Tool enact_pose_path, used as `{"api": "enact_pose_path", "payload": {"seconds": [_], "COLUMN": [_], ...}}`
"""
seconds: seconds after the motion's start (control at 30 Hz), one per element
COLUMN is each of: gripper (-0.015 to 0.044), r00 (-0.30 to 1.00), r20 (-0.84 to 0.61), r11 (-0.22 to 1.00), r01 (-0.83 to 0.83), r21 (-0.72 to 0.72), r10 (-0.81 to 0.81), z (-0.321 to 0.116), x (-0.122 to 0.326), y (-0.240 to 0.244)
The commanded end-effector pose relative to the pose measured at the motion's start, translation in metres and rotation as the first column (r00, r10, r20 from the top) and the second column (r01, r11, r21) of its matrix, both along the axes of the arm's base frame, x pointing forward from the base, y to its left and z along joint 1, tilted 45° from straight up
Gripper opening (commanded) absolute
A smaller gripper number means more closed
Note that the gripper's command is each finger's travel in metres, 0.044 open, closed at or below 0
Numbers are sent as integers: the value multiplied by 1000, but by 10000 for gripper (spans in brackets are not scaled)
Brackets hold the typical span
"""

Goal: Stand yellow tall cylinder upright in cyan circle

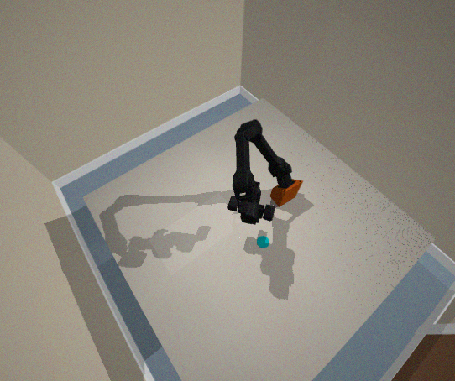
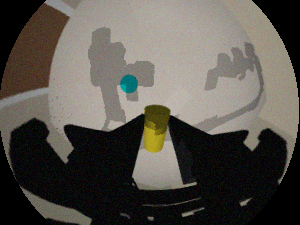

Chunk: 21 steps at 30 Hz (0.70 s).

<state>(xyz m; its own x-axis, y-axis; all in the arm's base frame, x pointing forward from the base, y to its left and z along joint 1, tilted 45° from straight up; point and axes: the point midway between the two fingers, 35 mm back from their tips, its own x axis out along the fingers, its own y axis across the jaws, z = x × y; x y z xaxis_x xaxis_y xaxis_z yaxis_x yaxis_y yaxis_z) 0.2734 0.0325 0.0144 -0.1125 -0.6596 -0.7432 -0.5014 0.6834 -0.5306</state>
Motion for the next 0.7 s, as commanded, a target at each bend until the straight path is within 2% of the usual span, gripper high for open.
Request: {"api": "enact_pose_path", "payload": {"seconds": [0.0, 0.67], "gripper": [105, 105], "r00": [997, 899], "r20": [-50, -295], "r11": [998, 946], "r01": [-58, -314], "r21": [12, 80], "r10": [58, 324], "z": [-8, -54], "x": [1, -6], "y": [10, 55]}}
